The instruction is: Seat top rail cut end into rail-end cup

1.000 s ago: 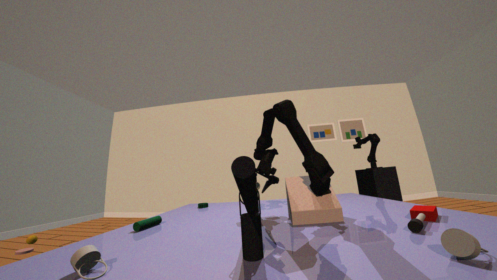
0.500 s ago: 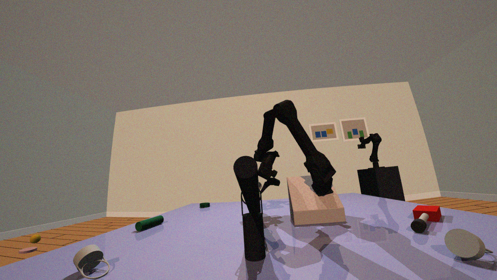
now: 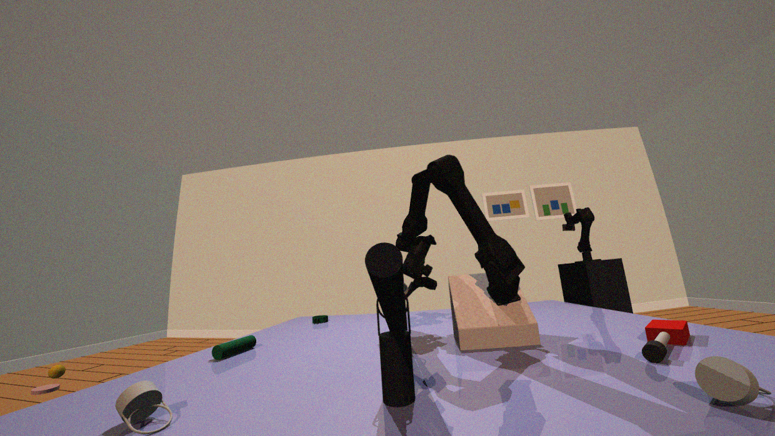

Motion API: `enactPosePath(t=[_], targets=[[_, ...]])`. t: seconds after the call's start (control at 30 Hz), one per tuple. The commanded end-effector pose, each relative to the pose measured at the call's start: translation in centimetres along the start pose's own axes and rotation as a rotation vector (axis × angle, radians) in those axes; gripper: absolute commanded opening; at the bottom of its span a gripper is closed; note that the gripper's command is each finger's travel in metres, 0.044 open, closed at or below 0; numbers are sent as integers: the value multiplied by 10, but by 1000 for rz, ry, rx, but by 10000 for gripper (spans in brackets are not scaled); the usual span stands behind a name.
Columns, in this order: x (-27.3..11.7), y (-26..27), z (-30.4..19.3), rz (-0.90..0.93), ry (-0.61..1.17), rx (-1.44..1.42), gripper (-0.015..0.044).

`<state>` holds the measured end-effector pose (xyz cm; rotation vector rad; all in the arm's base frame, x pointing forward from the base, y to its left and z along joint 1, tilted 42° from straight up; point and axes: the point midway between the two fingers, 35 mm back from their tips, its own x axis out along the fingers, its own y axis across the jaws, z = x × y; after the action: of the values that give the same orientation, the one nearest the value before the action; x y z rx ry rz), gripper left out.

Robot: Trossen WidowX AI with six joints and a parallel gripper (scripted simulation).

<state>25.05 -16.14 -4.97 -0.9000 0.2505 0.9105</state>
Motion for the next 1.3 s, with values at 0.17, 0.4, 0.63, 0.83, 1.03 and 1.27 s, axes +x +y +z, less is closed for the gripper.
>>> enactPosePath(t=[0.17, 0.4, 0.63, 0.83, 1.03, 1.27], targets=[[2, -5, 0, -2, 26, 47, 0], [4, -8, 0, -2, 46, 82, 0], [6, -12, -1, -2, 67, 118, 0], [8, -14, -1, -2, 84, 149, 0], [9, -17, -2, -3, 101, 179, 0], [11, -20, -2, -3, 120, 213, 0]])
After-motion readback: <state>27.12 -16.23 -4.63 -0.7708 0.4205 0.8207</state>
